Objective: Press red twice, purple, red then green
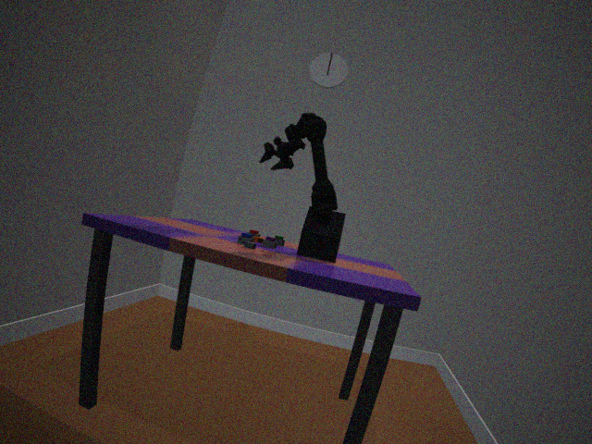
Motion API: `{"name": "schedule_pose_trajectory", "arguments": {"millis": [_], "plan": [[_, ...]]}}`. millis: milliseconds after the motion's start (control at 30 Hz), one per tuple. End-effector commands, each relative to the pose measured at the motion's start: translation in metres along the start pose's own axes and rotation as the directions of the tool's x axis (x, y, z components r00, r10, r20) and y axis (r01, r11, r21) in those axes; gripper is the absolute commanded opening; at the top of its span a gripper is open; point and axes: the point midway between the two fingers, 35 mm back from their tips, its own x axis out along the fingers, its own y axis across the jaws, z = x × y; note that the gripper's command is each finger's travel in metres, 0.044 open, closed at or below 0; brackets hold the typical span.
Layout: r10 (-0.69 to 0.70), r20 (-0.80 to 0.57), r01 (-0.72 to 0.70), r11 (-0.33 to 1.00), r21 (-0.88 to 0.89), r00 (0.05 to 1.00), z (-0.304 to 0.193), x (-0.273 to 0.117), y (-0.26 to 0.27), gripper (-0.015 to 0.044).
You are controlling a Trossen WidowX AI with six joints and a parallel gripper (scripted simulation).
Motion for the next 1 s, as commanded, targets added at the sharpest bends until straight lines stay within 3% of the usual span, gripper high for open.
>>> {"name": "schedule_pose_trajectory", "arguments": {"millis": [0, 133, 267, 500, 667, 967], "plan": [[-0.041, -0.240, 0.002, 0.987, -0.159, 0.970, -0.058, 0.047, 0.011, 0.0400], [-0.095, -0.494, -0.087, 0.938, -0.334, 0.864, -0.126, 0.081, 0.025, 0.0400], [-0.162, -0.711, -0.261, 0.856, -0.446, 0.684, -0.195, 0.095, 0.036, 0.0400], [-0.171, -0.734, -0.287, 0.844, -0.453, 0.657, -0.203, 0.096, 0.037, 0.0400], [-0.169, -0.735, -0.289, 0.844, -0.452, 0.657, -0.246, 0.134, 0.027, 0.0269], [-0.168, -0.735, -0.289, 0.844, -0.452, 0.657, -0.249, 0.136, 0.027, 0.0032]]}}
